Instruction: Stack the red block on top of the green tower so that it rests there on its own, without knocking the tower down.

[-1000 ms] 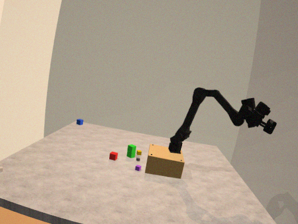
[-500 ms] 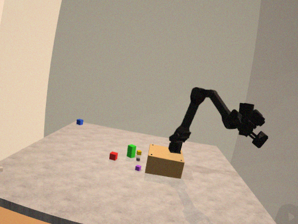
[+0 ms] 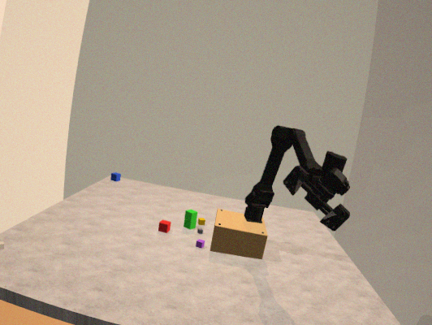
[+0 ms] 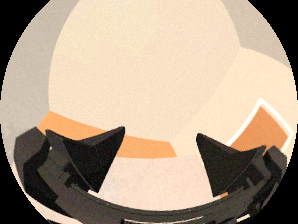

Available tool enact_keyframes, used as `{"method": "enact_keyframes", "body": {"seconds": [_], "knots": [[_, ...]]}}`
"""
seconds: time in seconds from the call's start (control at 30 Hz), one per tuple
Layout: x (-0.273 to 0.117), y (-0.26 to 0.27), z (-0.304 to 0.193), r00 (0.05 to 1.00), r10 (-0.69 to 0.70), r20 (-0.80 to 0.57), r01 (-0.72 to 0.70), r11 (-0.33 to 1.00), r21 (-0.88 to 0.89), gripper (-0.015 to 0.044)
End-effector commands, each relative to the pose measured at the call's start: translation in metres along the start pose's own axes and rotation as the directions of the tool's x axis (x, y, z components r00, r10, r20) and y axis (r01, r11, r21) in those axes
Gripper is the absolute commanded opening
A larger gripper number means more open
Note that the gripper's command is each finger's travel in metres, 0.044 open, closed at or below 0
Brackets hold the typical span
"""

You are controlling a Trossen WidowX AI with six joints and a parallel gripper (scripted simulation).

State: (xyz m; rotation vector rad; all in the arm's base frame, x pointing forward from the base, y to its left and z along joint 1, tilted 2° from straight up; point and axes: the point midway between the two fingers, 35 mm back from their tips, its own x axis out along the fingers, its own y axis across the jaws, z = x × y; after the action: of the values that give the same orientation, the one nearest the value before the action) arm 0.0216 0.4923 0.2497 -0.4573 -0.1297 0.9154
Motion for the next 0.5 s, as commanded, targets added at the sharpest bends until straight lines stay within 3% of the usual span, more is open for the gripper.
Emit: {"method": "enact_keyframes", "body": {"seconds": [0.0, 0.47], "knots": [[0.026, -0.023, -0.024, 0.997, -0.022, -0.071, 0.022, 1.0, -0.008, 0.044], [0.086, -0.127, -0.126, 0.929, -0.093, -0.359, 0.092, 0.996, -0.018, 0.044]]}}
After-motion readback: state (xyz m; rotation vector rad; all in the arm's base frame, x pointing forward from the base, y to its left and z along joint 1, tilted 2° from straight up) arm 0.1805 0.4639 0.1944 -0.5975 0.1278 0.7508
